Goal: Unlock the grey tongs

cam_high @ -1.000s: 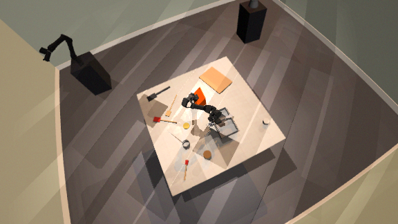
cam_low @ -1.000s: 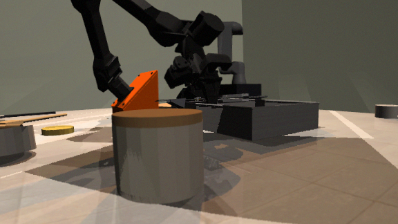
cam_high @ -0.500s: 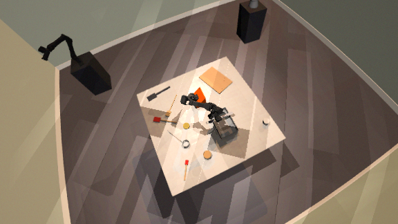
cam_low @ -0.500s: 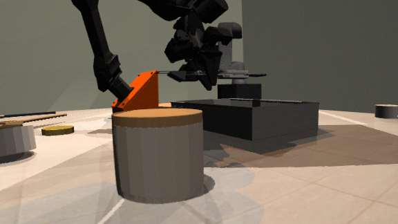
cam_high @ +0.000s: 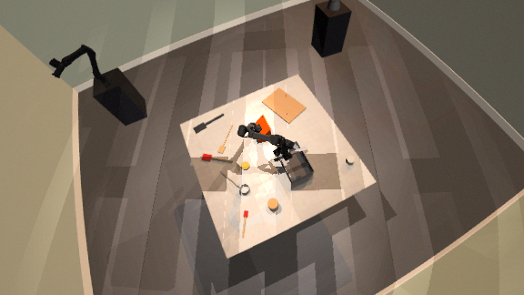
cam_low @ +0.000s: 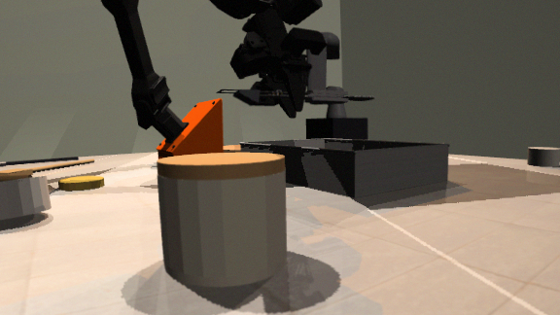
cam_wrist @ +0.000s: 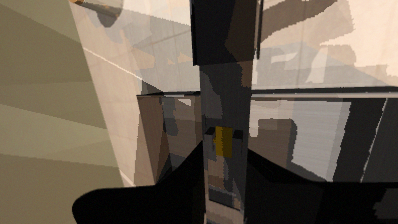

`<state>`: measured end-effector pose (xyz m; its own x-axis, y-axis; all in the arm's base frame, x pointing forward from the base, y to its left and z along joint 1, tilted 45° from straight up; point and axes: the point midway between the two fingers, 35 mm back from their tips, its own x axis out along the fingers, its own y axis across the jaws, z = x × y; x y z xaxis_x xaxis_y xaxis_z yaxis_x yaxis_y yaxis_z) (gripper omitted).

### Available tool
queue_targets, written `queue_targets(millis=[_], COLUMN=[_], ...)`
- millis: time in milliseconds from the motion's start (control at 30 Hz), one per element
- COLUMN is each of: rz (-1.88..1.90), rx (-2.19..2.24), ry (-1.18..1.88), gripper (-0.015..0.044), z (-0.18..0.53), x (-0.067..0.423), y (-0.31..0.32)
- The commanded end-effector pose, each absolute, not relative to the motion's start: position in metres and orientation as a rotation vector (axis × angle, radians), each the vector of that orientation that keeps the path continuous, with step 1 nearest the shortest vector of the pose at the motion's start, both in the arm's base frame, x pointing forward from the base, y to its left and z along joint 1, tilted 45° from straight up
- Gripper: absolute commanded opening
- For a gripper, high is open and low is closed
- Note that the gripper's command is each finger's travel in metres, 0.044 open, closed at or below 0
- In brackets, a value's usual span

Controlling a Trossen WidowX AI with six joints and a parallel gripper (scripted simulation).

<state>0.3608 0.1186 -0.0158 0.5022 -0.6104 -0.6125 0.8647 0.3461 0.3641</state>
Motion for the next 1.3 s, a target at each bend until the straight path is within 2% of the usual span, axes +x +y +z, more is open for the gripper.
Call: queue_targets(millis=[0, 1267], rz=[-1.014, -1.459], rx=[0.738, 0.655], ry=[0.421, 0.599], gripper=[-0.0150, -0.0150], z=[-0.0158, -0.0167], x=[0.3651, 0.3580], y=[0.1223, 0.1202])
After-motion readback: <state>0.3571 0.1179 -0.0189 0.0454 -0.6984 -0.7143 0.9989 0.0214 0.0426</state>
